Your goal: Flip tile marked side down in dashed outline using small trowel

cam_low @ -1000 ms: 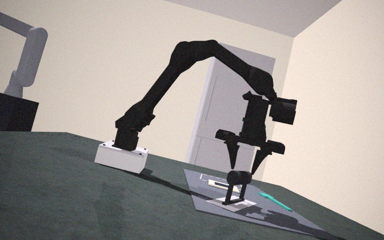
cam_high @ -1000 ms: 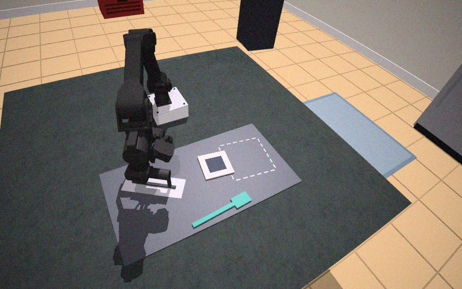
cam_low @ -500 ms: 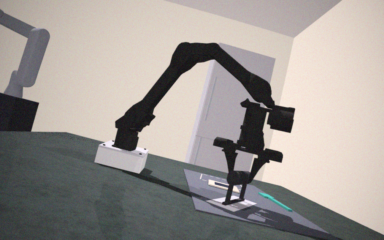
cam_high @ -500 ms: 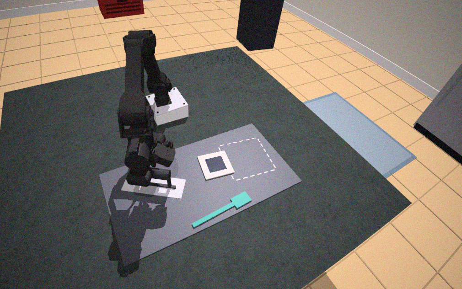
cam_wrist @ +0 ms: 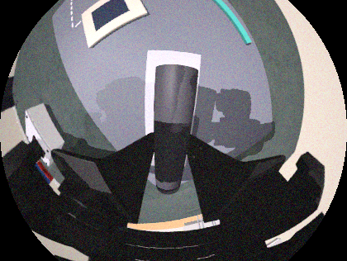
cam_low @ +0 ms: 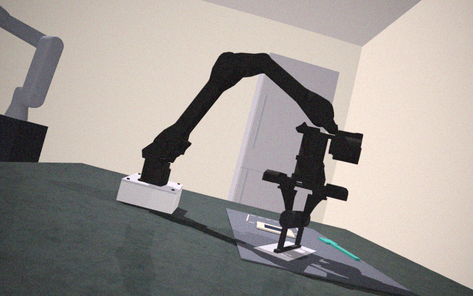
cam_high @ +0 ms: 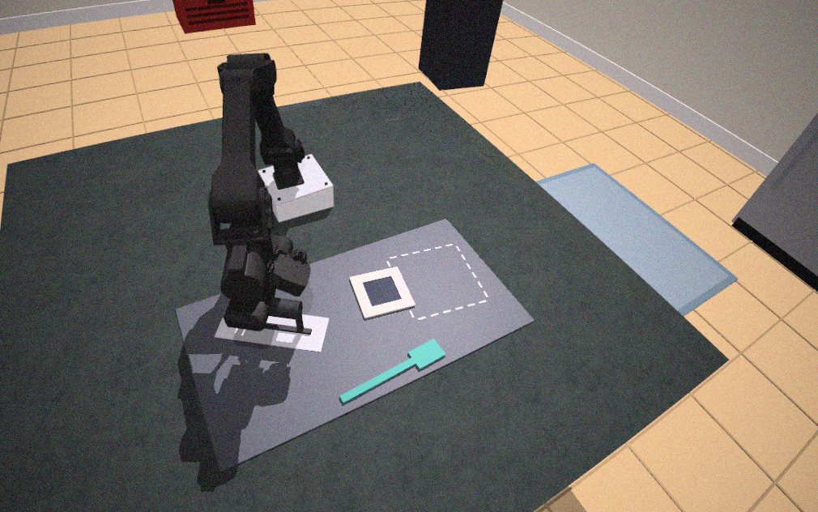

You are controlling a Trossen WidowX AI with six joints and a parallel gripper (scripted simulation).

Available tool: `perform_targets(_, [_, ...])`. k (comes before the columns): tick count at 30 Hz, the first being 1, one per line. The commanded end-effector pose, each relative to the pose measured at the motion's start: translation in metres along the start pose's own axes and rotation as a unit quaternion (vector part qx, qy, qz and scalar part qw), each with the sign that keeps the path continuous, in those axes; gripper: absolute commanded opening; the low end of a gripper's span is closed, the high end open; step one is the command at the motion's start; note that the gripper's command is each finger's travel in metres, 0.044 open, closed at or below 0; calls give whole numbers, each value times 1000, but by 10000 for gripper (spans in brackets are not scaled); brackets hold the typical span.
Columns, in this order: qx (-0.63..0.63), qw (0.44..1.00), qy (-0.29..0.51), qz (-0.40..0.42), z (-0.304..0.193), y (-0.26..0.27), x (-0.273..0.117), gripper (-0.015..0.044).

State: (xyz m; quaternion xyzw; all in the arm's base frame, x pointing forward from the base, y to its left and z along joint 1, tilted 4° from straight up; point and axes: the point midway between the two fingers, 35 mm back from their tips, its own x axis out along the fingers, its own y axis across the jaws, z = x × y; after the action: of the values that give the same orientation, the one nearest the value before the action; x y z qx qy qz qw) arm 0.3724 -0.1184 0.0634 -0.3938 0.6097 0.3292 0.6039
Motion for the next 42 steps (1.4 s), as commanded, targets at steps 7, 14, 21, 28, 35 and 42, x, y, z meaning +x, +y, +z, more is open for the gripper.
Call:
perform_targets(7, [-1,1000,0,0,0,0,0,130])
perform_targets(14, [-21,1000,0,0,0,0,0,130])
perform_targets(21, [-121,993,0,0,0,0,0,130])
perform_targets(28, [-217,976,0,0,0,0,0,130])
perform_targets(35, [-226,974,0,0,0,0,0,209])
perform_targets(42, [-226,974,0,0,0,0,0,270])
